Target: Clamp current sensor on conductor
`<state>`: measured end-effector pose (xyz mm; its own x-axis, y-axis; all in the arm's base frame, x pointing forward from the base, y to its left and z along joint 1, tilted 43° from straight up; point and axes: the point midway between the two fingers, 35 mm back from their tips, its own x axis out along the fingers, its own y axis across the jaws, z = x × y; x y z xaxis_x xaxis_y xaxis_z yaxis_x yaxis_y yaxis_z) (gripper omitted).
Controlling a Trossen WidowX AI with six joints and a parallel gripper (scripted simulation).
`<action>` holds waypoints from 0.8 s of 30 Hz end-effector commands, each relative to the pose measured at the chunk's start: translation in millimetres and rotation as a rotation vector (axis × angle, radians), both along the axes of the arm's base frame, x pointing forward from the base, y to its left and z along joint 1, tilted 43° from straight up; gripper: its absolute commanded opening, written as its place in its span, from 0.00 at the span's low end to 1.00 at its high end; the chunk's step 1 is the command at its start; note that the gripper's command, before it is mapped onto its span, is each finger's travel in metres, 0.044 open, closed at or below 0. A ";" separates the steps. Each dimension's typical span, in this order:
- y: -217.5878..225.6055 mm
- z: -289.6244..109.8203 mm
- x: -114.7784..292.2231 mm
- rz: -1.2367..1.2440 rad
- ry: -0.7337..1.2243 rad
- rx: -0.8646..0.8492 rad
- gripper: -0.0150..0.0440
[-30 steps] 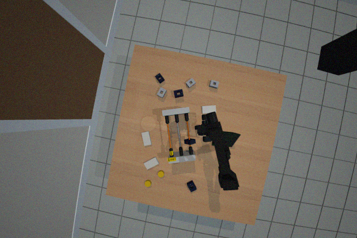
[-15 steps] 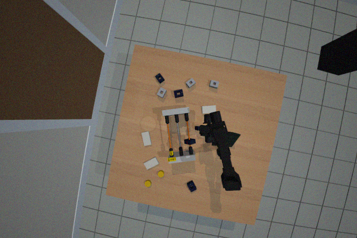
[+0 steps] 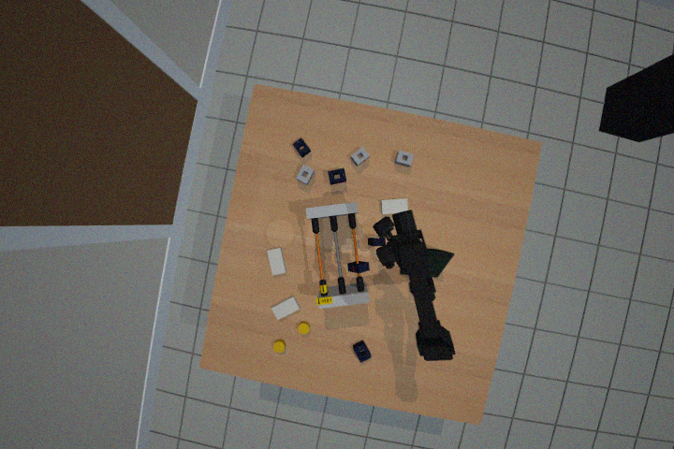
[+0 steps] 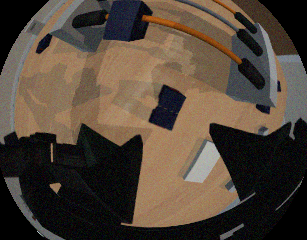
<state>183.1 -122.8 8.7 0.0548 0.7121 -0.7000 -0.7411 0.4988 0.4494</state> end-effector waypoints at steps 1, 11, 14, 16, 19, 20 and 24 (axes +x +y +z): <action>4.8 6.2 12.9 0.566 -0.397 -0.031 0.80; 8.6 9.0 17.8 0.838 -0.596 -0.025 0.80; 10.0 7.2 17.8 0.838 -0.596 -0.025 0.80; 11.8 4.9 17.7 0.838 -0.596 -0.025 0.80; 15.0 1.1 17.6 0.838 -0.596 -0.025 0.80; 16.1 -0.2 17.5 0.838 -0.596 -0.025 0.80; 20.3 -5.2 17.1 0.838 -0.596 -0.025 0.80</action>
<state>201.6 -107.3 8.1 -0.1023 0.6660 -0.7389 -0.9585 -0.2647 -0.1059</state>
